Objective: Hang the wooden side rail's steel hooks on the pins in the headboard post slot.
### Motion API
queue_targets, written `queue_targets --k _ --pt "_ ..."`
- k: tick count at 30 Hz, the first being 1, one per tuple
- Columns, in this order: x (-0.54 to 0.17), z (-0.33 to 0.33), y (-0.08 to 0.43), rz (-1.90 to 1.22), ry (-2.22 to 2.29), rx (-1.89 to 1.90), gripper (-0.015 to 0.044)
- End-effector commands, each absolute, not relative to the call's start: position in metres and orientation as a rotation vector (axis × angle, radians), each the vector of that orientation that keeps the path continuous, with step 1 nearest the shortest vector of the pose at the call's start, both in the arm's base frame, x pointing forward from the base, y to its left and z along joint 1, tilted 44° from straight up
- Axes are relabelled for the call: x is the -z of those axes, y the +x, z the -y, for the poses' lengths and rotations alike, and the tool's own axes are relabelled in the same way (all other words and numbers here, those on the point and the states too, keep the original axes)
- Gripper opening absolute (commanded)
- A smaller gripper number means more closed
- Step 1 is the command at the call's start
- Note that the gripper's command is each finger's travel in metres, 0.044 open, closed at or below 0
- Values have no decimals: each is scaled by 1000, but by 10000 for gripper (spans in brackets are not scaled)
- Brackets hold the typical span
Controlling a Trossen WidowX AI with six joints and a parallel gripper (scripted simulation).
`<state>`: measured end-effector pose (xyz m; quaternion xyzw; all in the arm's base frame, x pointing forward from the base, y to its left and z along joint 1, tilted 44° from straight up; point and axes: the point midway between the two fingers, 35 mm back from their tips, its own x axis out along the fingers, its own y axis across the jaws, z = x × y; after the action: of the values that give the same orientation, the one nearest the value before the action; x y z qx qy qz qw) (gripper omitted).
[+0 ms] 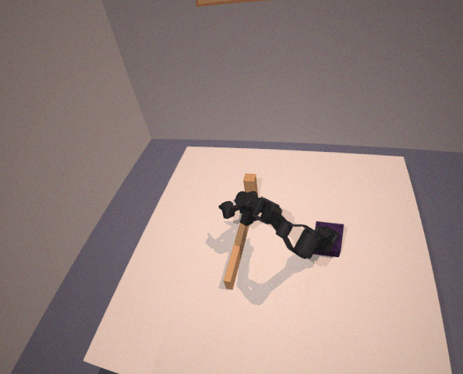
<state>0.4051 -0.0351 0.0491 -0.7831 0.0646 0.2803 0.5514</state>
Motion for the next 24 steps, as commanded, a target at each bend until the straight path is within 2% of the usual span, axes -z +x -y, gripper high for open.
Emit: queue_targets --k 1,8,15,24 --pt "-9 65 381 -219 -1632 -777 440" --pt "38 100 328 -270 -1197 -842 440" --pt "55 123 276 -232 -720 -739 440" --pt "55 125 271 -224 -675 -721 440"
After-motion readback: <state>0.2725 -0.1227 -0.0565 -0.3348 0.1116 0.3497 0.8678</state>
